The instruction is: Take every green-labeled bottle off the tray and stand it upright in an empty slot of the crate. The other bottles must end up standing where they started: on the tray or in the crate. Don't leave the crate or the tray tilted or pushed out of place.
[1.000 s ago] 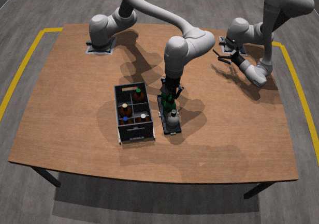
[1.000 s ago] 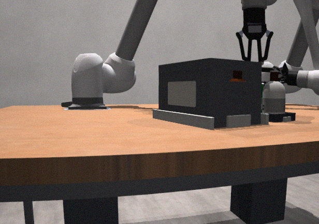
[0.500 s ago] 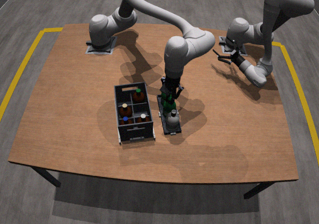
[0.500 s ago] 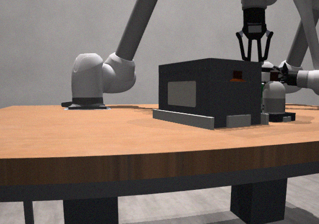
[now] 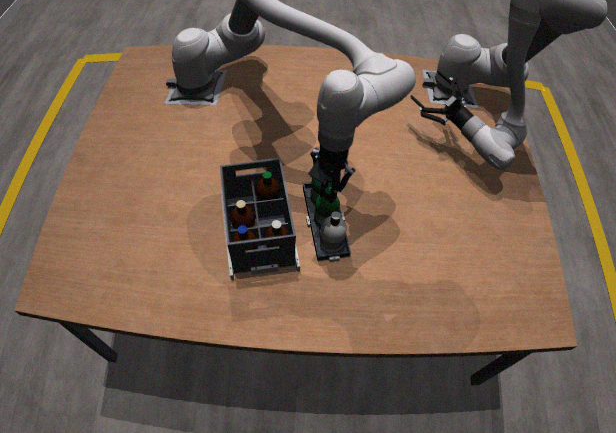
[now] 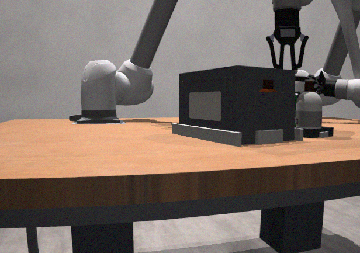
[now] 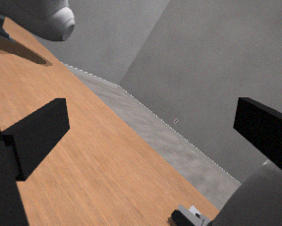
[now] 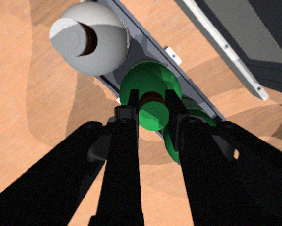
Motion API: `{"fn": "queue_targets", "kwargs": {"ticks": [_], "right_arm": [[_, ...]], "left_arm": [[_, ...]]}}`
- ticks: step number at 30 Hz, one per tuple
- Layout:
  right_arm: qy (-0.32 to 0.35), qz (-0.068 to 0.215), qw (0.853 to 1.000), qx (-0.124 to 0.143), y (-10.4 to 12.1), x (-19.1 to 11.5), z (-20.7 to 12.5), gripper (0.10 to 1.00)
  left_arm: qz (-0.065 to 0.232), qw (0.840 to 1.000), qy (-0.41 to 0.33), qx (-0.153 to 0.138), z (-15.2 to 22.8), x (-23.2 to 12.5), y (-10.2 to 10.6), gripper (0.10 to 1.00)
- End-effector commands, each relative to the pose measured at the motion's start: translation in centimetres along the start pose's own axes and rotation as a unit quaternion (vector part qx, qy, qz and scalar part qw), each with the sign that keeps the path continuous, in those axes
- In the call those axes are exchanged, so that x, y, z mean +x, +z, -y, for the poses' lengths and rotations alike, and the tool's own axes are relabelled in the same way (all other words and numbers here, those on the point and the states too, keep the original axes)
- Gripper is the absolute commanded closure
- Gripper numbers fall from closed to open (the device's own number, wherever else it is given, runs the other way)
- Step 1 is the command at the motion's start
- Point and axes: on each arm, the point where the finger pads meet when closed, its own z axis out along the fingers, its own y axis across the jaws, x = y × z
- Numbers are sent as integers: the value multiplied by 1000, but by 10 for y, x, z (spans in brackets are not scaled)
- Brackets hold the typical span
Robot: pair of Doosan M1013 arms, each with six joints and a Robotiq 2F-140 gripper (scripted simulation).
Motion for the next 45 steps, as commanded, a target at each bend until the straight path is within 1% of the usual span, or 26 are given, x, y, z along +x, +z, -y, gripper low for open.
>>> {"fn": "queue_targets", "kwargs": {"ticks": [1,25,45], "right_arm": [[0,0,1000,1,-1,0,0,999],[0,0,1000,1,-3,0,0,999],[0,0,1000,1,-18,1,0,999]], "left_arm": [[0,1000,0,0,0,0,0,98],[0,1000,0,0,0,0,0,98],[0,1000,0,0,0,0,0,98]]}}
